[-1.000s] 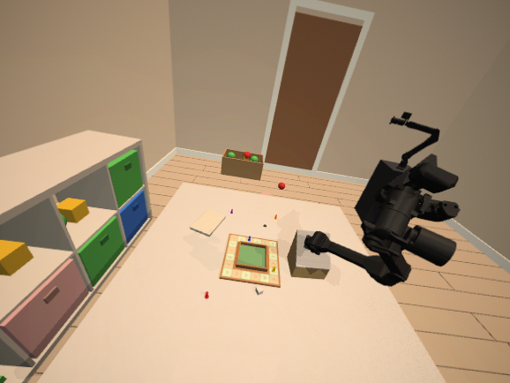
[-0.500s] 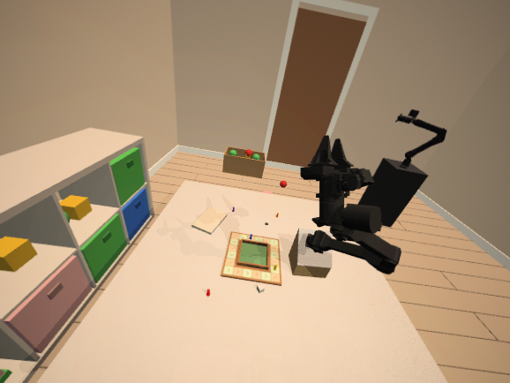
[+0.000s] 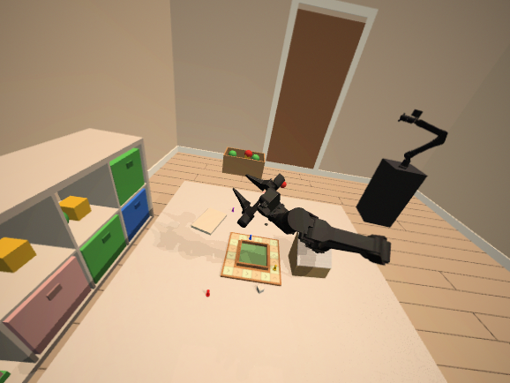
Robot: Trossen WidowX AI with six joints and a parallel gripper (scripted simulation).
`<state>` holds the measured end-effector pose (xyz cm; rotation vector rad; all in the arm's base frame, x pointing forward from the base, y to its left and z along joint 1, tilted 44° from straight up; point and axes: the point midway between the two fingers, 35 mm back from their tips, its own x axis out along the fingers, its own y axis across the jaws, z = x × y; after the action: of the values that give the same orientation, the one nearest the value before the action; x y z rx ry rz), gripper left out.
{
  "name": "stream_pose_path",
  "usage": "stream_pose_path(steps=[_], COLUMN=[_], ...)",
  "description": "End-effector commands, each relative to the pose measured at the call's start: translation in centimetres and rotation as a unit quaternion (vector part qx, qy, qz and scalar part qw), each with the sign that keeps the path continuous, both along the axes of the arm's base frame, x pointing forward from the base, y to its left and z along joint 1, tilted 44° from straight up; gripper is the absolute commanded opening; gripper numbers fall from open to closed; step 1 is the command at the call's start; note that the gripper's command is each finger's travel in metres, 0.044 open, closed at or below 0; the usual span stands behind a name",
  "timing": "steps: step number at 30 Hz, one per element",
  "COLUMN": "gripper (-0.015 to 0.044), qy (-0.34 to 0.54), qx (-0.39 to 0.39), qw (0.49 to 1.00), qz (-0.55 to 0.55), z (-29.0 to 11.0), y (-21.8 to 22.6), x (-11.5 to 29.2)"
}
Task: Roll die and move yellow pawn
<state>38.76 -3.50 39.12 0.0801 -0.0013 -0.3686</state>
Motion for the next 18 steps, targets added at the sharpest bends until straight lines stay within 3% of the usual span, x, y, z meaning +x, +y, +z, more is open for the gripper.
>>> stream_pose_path(steps=[1, 9, 18], gripper=[0.0275, 0.0275, 0.0275], qy=[0.096, 0.248, 0.407], qx=[-0.016, -0.017, 0.024], qw=[0.989, 0.921, 0.77], qz=[0.112, 0.301, 0.491], z=[-6.1, -16.3, -26.5], y=[4.8, 13.1, 21.0], x=[1.8, 0.7, -6.7])
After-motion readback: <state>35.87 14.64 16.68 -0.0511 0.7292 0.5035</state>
